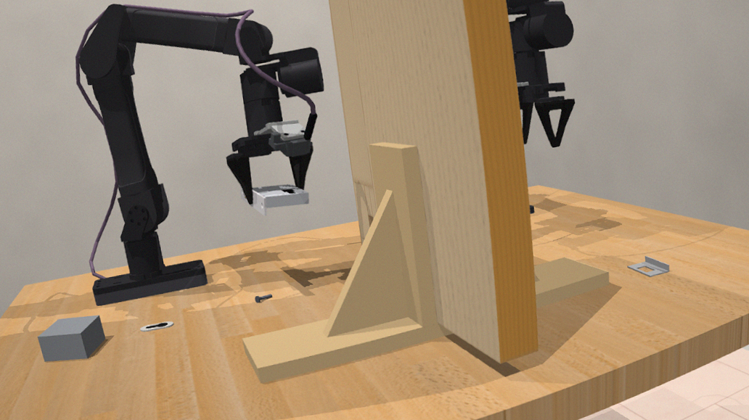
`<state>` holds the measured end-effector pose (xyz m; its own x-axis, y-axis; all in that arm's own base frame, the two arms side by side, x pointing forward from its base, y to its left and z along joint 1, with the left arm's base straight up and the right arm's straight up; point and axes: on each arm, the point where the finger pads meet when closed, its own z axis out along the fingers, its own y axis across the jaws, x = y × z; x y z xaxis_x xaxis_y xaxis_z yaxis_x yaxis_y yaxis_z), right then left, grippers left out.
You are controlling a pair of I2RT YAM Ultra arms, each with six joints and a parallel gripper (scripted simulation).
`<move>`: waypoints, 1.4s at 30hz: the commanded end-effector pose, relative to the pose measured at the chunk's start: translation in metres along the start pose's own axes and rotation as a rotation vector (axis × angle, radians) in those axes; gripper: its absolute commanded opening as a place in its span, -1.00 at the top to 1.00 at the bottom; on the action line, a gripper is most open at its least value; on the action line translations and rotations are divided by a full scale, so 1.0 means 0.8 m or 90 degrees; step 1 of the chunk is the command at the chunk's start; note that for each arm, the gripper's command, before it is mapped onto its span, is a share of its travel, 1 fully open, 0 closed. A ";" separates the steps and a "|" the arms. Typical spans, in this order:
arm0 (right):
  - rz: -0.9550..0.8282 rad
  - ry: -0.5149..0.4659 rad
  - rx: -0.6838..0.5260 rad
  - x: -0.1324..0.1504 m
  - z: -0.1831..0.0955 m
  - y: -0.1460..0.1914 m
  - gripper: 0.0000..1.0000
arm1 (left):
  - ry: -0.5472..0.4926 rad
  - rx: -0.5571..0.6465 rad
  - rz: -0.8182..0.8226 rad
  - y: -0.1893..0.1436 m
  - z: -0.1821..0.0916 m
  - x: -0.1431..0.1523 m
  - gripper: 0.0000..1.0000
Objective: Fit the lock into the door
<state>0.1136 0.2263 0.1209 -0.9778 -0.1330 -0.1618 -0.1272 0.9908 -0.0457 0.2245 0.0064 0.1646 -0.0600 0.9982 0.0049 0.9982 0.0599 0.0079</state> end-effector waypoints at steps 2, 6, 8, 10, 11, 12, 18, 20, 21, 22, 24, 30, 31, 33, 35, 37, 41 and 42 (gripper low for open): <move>0.020 0.053 -0.026 -0.004 -0.010 0.008 -0.51 | -0.003 0.000 0.004 -0.005 -0.006 -0.002 -1.00; 0.043 0.138 -0.031 0.006 0.000 0.009 -0.51 | -0.003 0.000 0.004 -0.005 -0.006 -0.002 -1.00; 0.056 0.180 -0.036 0.010 0.004 0.010 -0.51 | -0.003 0.000 0.004 -0.005 -0.006 -0.002 -1.00; 0.071 0.221 -0.042 0.014 0.007 0.011 -0.51 | -0.003 0.000 0.004 -0.005 -0.006 -0.002 -1.00; 0.078 0.241 -0.046 0.016 0.008 0.012 -0.51 | -0.003 0.000 0.004 -0.005 -0.006 -0.002 -1.00; 0.086 0.261 -0.050 0.018 0.009 0.013 -0.51 | -0.003 0.000 0.004 -0.005 -0.006 -0.002 -1.00; 0.119 0.341 -0.070 0.024 0.011 0.017 -0.51 | -0.003 0.000 0.004 -0.005 -0.006 -0.002 -1.00; 0.137 0.379 -0.082 0.025 0.011 0.020 -0.51 | -0.003 0.000 0.004 -0.005 -0.006 -0.002 -1.00; 0.147 0.398 -0.089 0.026 0.010 0.022 -0.51 | -0.003 0.000 0.004 -0.005 -0.006 -0.002 -1.00; 0.156 0.417 -0.095 0.026 0.010 0.023 -0.51 | -0.003 0.000 0.004 -0.005 -0.006 -0.002 -1.00; 0.175 0.453 -0.108 0.028 0.009 0.027 -0.51 | -0.003 0.000 0.004 -0.005 -0.006 -0.002 -1.00; 0.236 0.563 -0.151 0.029 0.002 0.039 -0.51 | -0.003 0.000 0.004 -0.005 -0.006 -0.002 -1.00; 0.247 0.580 -0.159 0.028 0.001 0.042 -0.51 | -0.003 0.000 0.004 -0.005 -0.006 -0.002 -1.00; 0.247 0.580 -0.159 0.028 0.001 0.042 -0.51 | -0.003 0.000 0.004 -0.005 -0.006 -0.002 -1.00; 0.269 0.615 -0.175 0.026 -0.002 0.046 -0.51 | -0.003 0.000 0.004 -0.005 -0.006 -0.002 -1.00; 0.292 0.648 -0.193 0.022 -0.005 0.051 -0.51 | -0.003 0.000 0.004 -0.005 -0.006 -0.002 -1.00; 0.341 0.712 -0.230 0.013 -0.011 0.059 -0.51 | -0.003 0.000 0.004 -0.005 -0.006 -0.002 -1.00; 0.353 0.727 -0.240 0.010 -0.013 0.061 -0.51 | -0.003 0.000 0.004 -0.005 -0.006 -0.002 -1.00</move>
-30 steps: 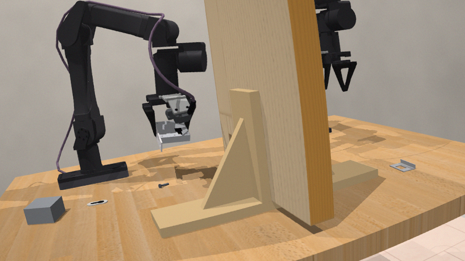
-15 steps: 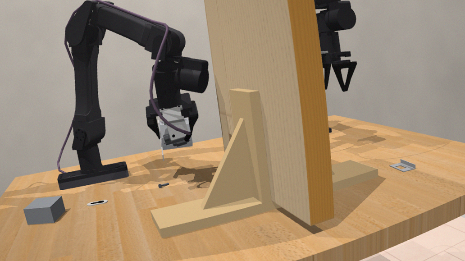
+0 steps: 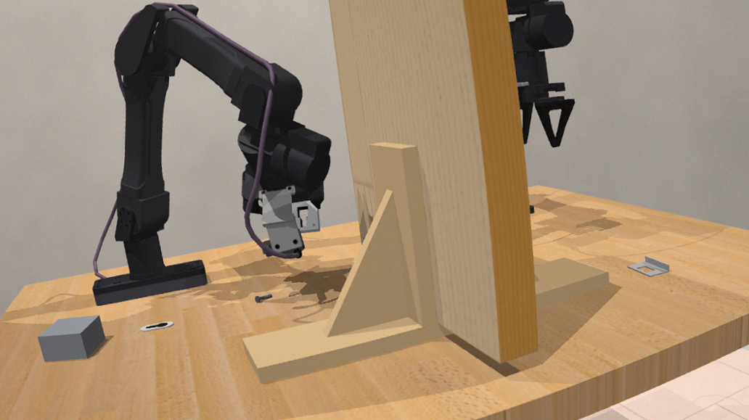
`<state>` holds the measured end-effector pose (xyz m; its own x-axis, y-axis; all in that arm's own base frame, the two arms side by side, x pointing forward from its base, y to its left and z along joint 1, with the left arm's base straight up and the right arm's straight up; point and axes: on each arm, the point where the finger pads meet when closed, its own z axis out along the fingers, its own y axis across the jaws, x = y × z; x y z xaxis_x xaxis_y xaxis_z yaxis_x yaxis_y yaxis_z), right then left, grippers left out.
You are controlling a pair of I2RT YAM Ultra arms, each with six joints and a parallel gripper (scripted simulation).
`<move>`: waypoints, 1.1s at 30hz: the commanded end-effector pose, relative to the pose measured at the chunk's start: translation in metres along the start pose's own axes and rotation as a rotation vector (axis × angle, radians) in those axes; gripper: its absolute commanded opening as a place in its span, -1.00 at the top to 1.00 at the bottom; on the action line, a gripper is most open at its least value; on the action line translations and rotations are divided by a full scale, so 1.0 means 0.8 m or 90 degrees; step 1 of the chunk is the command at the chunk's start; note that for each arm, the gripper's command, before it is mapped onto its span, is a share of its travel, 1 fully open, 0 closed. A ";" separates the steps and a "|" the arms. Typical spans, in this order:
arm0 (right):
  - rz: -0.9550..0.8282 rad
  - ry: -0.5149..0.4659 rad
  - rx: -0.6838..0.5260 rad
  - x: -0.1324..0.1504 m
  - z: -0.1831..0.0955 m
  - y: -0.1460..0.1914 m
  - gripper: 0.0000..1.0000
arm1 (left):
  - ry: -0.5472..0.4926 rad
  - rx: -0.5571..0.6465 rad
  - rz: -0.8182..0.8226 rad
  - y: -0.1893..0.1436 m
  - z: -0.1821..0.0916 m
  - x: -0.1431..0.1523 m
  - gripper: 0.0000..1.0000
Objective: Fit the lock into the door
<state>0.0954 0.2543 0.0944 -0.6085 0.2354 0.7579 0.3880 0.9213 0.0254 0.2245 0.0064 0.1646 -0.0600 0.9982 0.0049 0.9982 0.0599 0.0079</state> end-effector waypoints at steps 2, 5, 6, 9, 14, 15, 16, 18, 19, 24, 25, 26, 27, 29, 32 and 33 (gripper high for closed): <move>0.036 0.136 -0.087 0.036 -0.026 0.032 -0.51 | -0.003 0.000 0.004 -0.005 -0.006 -0.002 -1.00; 0.064 0.184 -0.123 0.036 -0.035 0.042 -0.51 | -0.003 0.000 0.004 -0.005 -0.006 -0.002 -1.00; 0.073 0.199 -0.136 0.036 -0.038 0.046 -0.51 | -0.003 0.000 0.004 -0.005 -0.006 -0.002 -1.00; 0.083 0.215 -0.149 0.035 -0.042 0.050 -0.51 | -0.003 0.000 0.004 -0.005 -0.006 -0.002 -1.00; 0.121 0.278 -0.204 0.031 -0.059 0.065 -0.51 | -0.003 0.000 0.004 -0.005 -0.006 -0.002 -1.00; 0.124 0.282 -0.209 0.030 -0.060 0.066 -0.51 | -0.003 0.000 0.004 -0.005 -0.006 -0.002 -1.00; 0.125 0.284 -0.210 0.030 -0.060 0.067 -0.51 | -0.003 0.000 0.004 -0.005 -0.006 -0.002 -1.00; 0.113 0.280 -0.209 0.037 -0.061 0.066 -0.51 | -0.003 0.000 0.004 -0.005 -0.006 -0.002 -1.00; 0.113 0.280 -0.209 0.037 -0.061 0.066 -0.51 | -0.003 0.000 0.004 -0.005 -0.006 -0.002 -1.00; 0.113 0.280 -0.209 0.037 -0.061 0.066 -0.51 | -0.003 0.000 0.004 -0.005 -0.006 -0.002 -1.00; 0.113 0.280 -0.209 0.037 -0.061 0.066 -0.51 | -0.003 0.000 0.004 -0.005 -0.006 -0.002 -1.00; 0.113 0.280 -0.209 0.037 -0.061 0.066 -0.51 | -0.003 0.000 0.004 -0.005 -0.006 -0.002 -1.00; 0.113 0.280 -0.209 0.037 -0.061 0.066 -0.51 | -0.003 0.000 0.004 -0.005 -0.006 -0.002 -1.00; 0.113 0.280 -0.209 0.037 -0.061 0.066 -0.51 | -0.003 0.000 0.004 -0.005 -0.006 -0.002 -1.00; 0.113 0.280 -0.209 0.037 -0.061 0.066 -0.51 | -0.003 0.000 0.004 -0.005 -0.006 -0.002 -1.00; 0.113 0.280 -0.209 0.037 -0.061 0.066 -0.51 | -0.003 0.000 0.004 -0.005 -0.006 -0.002 -1.00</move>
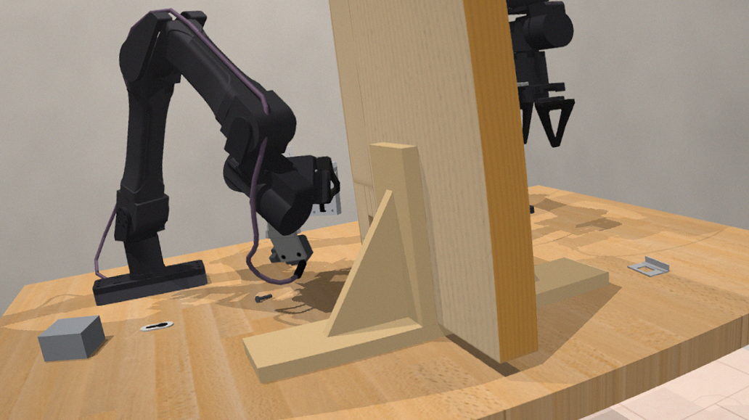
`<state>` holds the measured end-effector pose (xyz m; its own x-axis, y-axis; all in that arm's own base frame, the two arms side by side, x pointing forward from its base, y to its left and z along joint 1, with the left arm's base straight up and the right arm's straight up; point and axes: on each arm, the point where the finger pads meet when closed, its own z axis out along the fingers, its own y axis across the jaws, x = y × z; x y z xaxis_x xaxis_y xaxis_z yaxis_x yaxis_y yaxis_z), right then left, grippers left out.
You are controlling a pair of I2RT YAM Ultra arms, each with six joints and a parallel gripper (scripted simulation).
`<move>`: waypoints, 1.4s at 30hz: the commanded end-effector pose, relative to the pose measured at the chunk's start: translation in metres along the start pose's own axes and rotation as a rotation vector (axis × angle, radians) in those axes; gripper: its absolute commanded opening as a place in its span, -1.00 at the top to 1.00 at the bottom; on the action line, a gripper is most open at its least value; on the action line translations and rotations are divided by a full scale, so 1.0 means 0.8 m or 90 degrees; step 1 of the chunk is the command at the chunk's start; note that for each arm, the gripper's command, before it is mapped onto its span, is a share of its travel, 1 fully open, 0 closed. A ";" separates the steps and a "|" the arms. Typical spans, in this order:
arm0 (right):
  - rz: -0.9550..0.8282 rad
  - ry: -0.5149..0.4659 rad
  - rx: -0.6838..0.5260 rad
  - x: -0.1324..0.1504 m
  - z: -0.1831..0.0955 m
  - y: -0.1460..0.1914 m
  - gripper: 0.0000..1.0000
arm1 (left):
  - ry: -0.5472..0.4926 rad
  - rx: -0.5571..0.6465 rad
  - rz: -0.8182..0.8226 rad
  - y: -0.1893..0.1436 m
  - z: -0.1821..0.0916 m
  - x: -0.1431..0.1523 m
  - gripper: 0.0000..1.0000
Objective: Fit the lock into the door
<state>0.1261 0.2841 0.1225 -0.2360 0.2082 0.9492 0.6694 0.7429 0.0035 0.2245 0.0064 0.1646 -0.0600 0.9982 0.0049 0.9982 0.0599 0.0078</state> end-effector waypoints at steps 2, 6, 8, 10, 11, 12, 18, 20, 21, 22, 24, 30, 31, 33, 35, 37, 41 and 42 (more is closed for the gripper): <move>-0.005 0.040 -0.025 0.034 -0.007 0.015 -0.51 | -0.003 0.000 0.004 -0.005 -0.006 -0.002 -1.00; -0.005 0.040 -0.025 0.034 -0.007 0.015 -0.51 | -0.003 0.000 0.004 -0.005 -0.006 -0.002 -1.00; -0.005 0.040 -0.025 0.034 -0.007 0.015 -0.51 | -0.003 0.000 0.004 -0.005 -0.006 -0.002 -1.00; -0.005 0.040 -0.025 0.034 -0.007 0.015 -0.51 | -0.003 0.000 0.004 -0.005 -0.006 -0.002 -1.00; -0.005 0.040 -0.025 0.034 -0.007 0.015 -0.51 | -0.003 0.000 0.004 -0.005 -0.006 -0.002 -1.00; -0.005 0.040 -0.025 0.034 -0.007 0.015 -0.51 | -0.003 0.000 0.004 -0.005 -0.006 -0.002 -1.00; -0.005 0.040 -0.025 0.034 -0.007 0.015 -0.51 | -0.003 0.000 0.004 -0.005 -0.006 -0.002 -1.00; -0.005 0.040 -0.025 0.034 -0.007 0.015 -0.51 | -0.003 0.000 0.004 -0.005 -0.006 -0.002 -1.00; -0.005 0.040 -0.025 0.034 -0.007 0.015 -0.51 | -0.003 0.000 0.004 -0.005 -0.006 -0.002 -1.00; -0.005 0.040 -0.025 0.034 -0.007 0.015 -0.51 | -0.003 0.000 0.004 -0.005 -0.006 -0.002 -1.00; -0.005 0.040 -0.025 0.034 -0.007 0.015 -0.51 | -0.003 0.000 0.004 -0.005 -0.006 -0.002 -1.00; -0.005 0.040 -0.025 0.034 -0.007 0.015 -0.51 | -0.003 0.000 0.004 -0.005 -0.006 -0.002 -1.00; -0.005 0.040 -0.025 0.034 -0.007 0.015 -0.51 | -0.003 0.000 0.004 -0.005 -0.006 -0.002 -1.00; 0.007 0.040 -0.017 0.034 0.002 0.021 -0.51 | -0.003 0.000 0.004 -0.005 -0.006 -0.002 -1.00; -0.002 0.039 -0.020 0.033 0.014 0.041 -0.51 | -0.003 0.000 0.004 -0.005 -0.006 -0.002 -1.00; -0.014 0.039 -0.023 0.041 0.017 0.047 -0.51 | -0.003 0.000 0.004 -0.005 -0.006 -0.002 -1.00; -0.014 0.039 -0.023 0.041 0.017 0.047 -0.51 | -0.003 0.000 0.004 -0.005 -0.006 -0.002 -1.00; -0.014 0.039 -0.023 0.041 0.017 0.047 -0.51 | -0.003 0.000 0.004 -0.005 -0.006 -0.002 -1.00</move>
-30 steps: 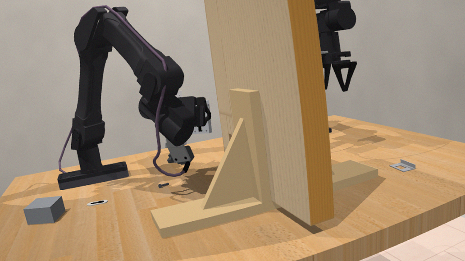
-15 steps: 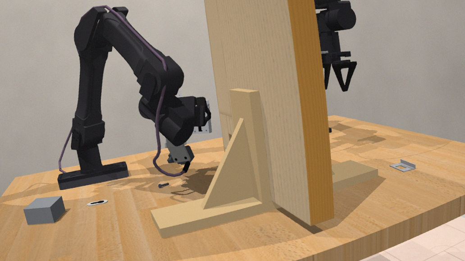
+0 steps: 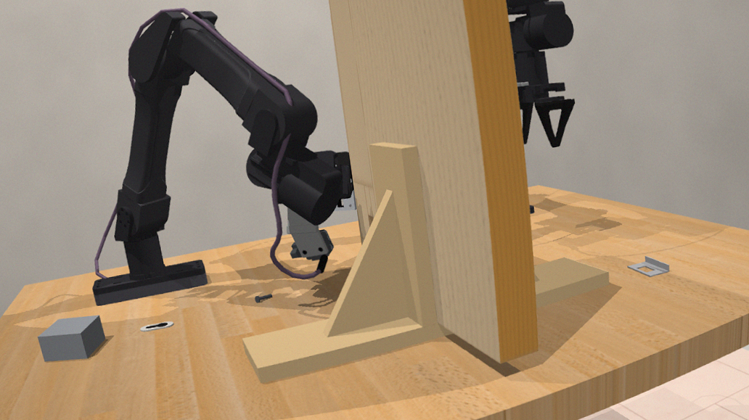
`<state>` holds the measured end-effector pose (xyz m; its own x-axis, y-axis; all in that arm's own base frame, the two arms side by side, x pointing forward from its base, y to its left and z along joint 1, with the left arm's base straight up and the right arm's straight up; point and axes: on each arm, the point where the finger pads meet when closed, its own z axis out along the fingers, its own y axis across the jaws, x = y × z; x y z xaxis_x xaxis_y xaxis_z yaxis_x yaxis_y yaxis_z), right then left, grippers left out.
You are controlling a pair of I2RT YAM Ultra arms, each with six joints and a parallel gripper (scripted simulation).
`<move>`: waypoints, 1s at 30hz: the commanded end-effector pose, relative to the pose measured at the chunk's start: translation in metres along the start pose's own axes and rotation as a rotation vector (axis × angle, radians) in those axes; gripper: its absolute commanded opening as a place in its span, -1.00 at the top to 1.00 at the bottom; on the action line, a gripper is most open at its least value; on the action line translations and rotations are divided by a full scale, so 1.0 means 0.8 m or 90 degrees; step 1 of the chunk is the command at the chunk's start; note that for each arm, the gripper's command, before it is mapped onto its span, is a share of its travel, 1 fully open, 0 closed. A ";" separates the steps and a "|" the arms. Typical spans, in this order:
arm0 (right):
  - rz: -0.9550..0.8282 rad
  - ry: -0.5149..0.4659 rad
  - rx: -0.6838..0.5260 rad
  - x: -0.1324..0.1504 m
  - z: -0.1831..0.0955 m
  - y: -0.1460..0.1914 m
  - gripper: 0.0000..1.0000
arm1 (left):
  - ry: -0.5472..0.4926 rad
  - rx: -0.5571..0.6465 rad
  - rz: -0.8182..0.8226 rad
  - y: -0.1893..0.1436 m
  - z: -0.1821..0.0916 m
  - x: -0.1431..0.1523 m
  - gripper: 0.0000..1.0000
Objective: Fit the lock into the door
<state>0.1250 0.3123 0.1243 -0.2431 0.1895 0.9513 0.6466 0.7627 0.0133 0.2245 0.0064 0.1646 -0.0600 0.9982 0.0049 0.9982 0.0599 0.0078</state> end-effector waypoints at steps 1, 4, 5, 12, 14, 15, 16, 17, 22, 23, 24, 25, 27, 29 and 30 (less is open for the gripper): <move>-0.002 0.034 -0.039 0.031 -0.006 0.022 -0.51 | -0.003 0.000 0.004 -0.005 -0.006 -0.002 -1.00; 0.000 0.034 -0.045 0.030 -0.010 0.024 -0.51 | -0.003 0.000 0.004 -0.005 -0.006 -0.002 -1.00; 0.000 0.034 -0.045 0.030 -0.010 0.024 -0.51 | -0.003 0.000 0.004 -0.005 -0.006 -0.002 -1.00; 0.007 0.035 -0.043 0.031 -0.010 0.022 -0.51 | -0.003 0.000 0.004 -0.005 -0.006 -0.002 -1.00; 0.007 0.035 -0.043 0.031 -0.010 0.022 -0.51 | -0.003 0.000 0.004 -0.005 -0.006 -0.002 -1.00; 0.007 0.035 -0.043 0.031 -0.010 0.022 -0.51 | -0.003 0.000 0.004 -0.005 -0.006 -0.002 -1.00; 0.007 0.035 -0.043 0.031 -0.010 0.022 -0.51 | -0.003 0.000 0.004 -0.005 -0.006 -0.002 -1.00; 0.007 0.035 -0.043 0.031 -0.010 0.022 -0.51 | -0.003 0.000 0.004 -0.005 -0.006 -0.002 -1.00; 0.007 0.035 -0.043 0.031 -0.010 0.022 -0.51 | -0.003 0.000 0.004 -0.005 -0.006 -0.002 -1.00; 0.007 0.035 -0.043 0.031 -0.010 0.022 -0.51 | -0.003 0.000 0.004 -0.005 -0.006 -0.002 -1.00; 0.007 0.035 -0.043 0.031 -0.010 0.022 -0.51 | -0.003 0.000 0.004 -0.005 -0.006 -0.002 -1.00; 0.007 0.035 -0.043 0.031 -0.010 0.022 -0.51 | -0.003 0.000 0.004 -0.005 -0.006 -0.002 -1.00; 0.007 0.035 -0.043 0.031 -0.010 0.022 -0.51 | -0.003 0.000 0.004 -0.005 -0.006 -0.002 -1.00; 0.007 0.035 -0.043 0.031 -0.010 0.022 -0.51 | -0.003 0.000 0.004 -0.005 -0.006 -0.002 -1.00; 0.007 0.035 -0.043 0.031 -0.010 0.022 -0.51 | -0.003 0.000 0.004 -0.005 -0.006 -0.002 -1.00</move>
<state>0.1285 0.3150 0.1220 -0.2237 0.2199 0.9495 0.6637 0.7478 -0.0169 0.2245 0.0064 0.1646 -0.0600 0.9982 0.0049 0.9982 0.0599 0.0078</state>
